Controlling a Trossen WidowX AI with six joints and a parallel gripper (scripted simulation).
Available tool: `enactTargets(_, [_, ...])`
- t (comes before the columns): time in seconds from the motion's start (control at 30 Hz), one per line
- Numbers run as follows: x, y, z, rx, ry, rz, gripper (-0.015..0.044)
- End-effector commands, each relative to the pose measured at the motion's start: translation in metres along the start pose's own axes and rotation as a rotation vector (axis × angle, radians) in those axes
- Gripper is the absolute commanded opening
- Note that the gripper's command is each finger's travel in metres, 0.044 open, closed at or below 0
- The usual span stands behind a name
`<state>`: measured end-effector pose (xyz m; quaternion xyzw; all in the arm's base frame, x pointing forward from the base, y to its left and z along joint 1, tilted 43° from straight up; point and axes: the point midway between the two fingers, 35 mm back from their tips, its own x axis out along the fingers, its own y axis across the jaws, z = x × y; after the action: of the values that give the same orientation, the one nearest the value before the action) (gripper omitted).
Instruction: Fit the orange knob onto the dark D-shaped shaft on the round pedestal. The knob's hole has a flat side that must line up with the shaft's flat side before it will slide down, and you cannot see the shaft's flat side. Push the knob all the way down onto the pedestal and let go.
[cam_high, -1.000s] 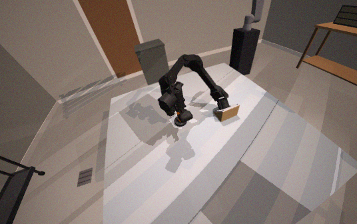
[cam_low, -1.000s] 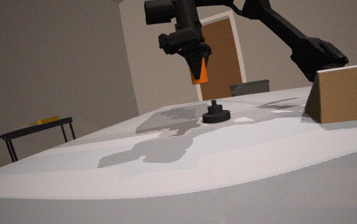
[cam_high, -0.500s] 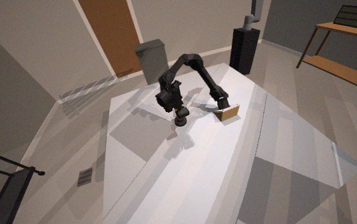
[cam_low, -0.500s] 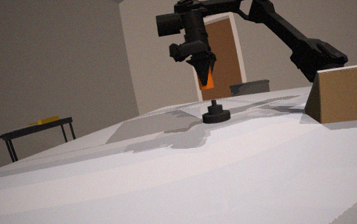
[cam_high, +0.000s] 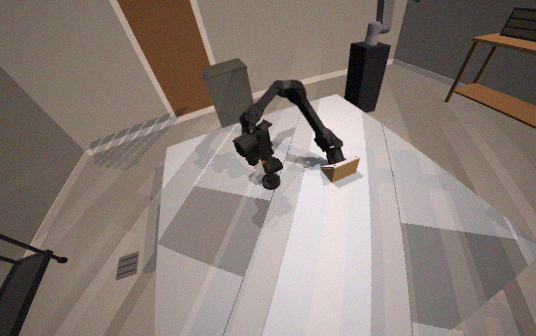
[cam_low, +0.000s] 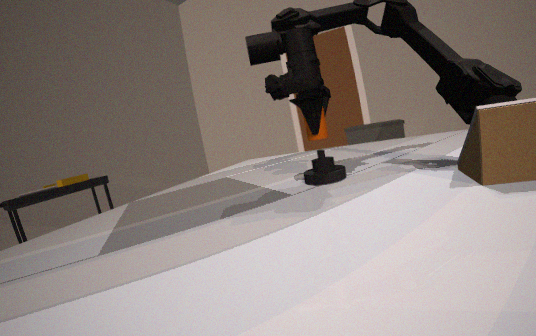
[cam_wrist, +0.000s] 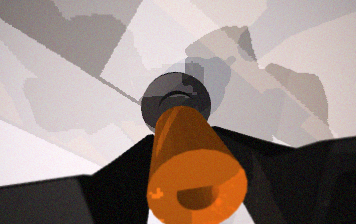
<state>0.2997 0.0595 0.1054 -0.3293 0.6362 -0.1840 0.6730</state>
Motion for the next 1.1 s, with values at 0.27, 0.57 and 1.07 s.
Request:
enactTargets(0.27, [0.023,-0.002,-0.001,-0.002,-0.003,-0.004,0.0])
enactTargets(0.57, [0.019,-0.003,0.0,0.001,-0.003,-0.004,0.0])
enactTargets(1.07, [0.023,-0.002,-0.001,0.001,-0.003,-0.004,0.0])
